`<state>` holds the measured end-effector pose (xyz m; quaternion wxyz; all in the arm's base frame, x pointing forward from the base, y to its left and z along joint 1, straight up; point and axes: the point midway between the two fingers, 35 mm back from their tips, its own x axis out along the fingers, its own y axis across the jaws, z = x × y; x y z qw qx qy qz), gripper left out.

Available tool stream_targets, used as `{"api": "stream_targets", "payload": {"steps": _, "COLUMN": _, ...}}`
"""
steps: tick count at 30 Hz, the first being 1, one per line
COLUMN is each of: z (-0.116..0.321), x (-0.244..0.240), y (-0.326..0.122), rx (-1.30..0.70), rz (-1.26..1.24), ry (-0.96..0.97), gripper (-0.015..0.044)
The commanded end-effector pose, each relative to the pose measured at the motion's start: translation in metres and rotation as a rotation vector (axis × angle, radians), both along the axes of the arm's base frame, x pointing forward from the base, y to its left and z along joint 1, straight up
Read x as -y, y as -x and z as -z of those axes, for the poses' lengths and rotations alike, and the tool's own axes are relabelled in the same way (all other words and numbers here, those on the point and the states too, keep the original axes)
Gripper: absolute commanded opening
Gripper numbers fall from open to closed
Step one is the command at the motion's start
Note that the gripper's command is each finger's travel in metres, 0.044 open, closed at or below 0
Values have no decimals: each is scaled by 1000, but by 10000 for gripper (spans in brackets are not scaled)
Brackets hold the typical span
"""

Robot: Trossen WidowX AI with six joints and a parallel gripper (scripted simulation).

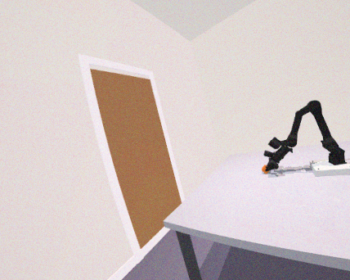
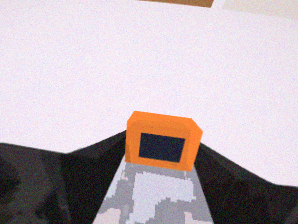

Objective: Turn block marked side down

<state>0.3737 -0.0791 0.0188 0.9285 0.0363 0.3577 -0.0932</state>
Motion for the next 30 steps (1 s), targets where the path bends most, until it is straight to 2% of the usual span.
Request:
{"api": "stream_targets", "payload": {"steps": 1, "z": 10, "x": -1, "y": 2, "rx": 50, "rz": 0, "ry": 4, "gripper": 0}}
{"api": "stream_targets", "payload": {"steps": 20, "z": 8, "x": -4, "y": 21, "rx": 308, "rz": -4, "ry": 61, "gripper": 0}}
{"api": "stream_targets", "payload": {"steps": 30, "z": 5, "x": -5, "y": 23, "rx": 344, "rz": -4, "ry": 68, "gripper": 0}}
